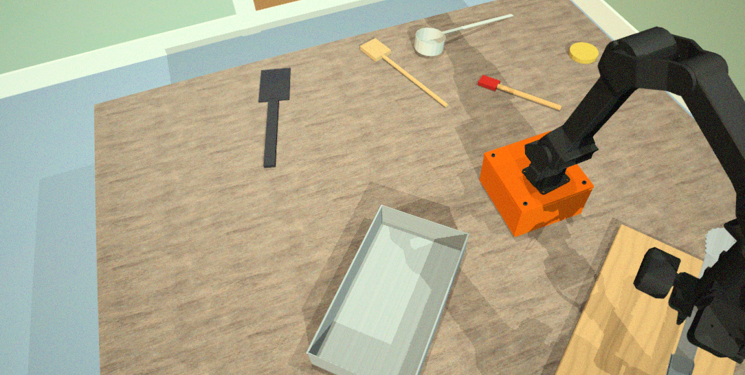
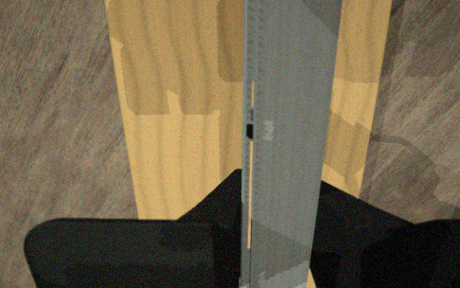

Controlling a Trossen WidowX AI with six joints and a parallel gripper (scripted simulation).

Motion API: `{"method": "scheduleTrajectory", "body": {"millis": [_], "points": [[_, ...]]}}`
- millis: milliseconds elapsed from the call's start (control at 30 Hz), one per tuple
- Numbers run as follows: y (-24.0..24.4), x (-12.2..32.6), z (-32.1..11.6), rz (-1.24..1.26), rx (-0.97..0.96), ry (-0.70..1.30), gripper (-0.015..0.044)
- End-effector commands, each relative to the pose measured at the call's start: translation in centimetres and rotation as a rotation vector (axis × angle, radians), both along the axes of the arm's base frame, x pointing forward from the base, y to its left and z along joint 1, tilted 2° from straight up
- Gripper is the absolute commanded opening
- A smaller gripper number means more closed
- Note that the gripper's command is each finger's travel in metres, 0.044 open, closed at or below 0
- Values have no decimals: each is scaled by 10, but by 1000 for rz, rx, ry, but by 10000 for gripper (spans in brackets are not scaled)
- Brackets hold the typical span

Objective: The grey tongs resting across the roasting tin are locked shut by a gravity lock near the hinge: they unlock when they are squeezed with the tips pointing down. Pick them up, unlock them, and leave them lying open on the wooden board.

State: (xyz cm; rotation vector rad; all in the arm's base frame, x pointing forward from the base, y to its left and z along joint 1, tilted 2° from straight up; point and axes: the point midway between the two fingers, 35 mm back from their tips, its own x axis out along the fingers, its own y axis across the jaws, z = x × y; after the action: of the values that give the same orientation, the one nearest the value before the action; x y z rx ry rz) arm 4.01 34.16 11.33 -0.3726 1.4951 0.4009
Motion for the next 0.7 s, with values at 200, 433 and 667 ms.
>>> {"method": "scheduleTrajectory", "body": {"millis": [200,433,667], "points": [[-1,-2,-10,31,42,-249,-150],[-1,-5,-11,40,125,-480,-150],[-2,-10,-4,38,247,-697,-150]]}}
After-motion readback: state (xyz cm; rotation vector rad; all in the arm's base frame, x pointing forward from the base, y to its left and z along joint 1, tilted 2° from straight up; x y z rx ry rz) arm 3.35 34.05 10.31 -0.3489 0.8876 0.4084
